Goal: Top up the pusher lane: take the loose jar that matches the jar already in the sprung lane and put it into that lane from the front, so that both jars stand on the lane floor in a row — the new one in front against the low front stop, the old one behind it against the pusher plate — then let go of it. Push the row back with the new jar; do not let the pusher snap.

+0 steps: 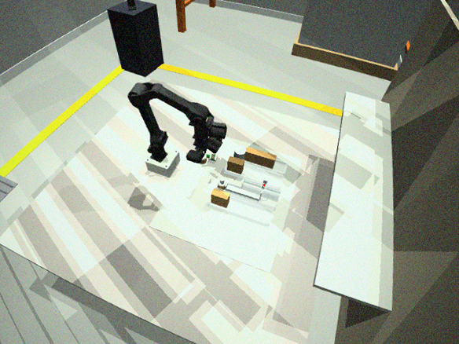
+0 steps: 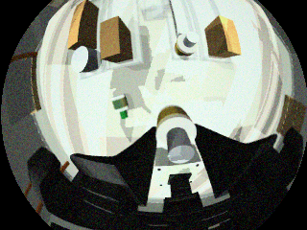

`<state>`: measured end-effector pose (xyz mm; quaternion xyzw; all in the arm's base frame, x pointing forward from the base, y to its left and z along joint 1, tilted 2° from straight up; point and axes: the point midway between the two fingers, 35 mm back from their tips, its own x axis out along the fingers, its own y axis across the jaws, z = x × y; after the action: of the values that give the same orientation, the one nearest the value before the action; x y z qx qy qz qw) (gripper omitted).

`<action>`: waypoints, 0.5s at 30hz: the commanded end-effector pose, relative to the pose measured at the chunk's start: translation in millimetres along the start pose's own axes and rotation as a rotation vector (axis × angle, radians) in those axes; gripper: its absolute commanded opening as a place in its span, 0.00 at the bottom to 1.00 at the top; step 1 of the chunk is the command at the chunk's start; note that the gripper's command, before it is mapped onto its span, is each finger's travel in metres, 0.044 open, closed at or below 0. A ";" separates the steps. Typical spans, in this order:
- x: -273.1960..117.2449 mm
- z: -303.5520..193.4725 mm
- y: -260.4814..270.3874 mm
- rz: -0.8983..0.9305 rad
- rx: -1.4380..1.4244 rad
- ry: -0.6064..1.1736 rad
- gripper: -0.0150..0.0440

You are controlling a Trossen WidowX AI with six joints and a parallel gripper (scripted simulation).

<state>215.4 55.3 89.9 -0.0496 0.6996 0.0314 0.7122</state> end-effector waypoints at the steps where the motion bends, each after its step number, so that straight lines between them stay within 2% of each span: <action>1: 5.9 19.5 -8.6 -0.003 -0.003 -0.008 0.25; 15: 36.9 71.9 -43.3 -0.007 -0.008 -0.012 0.25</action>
<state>279.9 27.9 61.2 -0.0521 0.6973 0.0325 0.7142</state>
